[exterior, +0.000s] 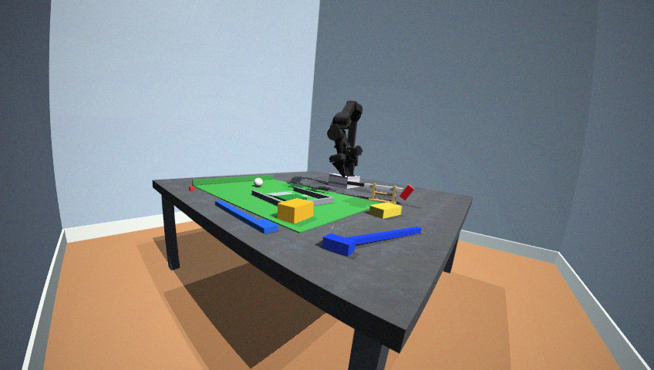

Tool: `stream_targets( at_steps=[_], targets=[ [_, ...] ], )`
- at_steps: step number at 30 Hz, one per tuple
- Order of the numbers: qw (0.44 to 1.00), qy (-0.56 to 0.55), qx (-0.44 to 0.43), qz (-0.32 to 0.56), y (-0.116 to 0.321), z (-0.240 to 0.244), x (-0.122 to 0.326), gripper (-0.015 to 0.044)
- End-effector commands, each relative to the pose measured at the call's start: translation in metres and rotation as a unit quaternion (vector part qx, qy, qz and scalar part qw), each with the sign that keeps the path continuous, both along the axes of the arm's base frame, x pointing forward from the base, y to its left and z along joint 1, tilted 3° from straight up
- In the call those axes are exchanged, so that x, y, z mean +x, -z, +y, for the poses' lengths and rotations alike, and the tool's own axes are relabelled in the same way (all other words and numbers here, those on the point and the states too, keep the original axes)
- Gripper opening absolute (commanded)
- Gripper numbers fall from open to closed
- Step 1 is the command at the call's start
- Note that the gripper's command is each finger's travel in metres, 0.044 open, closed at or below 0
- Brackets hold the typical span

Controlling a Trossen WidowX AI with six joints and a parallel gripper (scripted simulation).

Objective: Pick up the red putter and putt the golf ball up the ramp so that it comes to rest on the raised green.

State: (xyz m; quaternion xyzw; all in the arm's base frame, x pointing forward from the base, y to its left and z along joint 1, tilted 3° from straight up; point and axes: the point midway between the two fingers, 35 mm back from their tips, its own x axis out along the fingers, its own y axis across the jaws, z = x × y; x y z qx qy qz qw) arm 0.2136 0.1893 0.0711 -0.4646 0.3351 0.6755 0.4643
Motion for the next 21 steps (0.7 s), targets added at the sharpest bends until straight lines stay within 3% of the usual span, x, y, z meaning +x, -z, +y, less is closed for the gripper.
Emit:
stream_targets(
  at_steps=[1,21],
  targets=[
    [0.998,-0.047,-0.007,-0.028,-0.006,0.029,-0.023,0.0440],
    [0.998,-0.048,-0.007,-0.028,0.026,0.030,-0.024,0.0440]
  ],
)
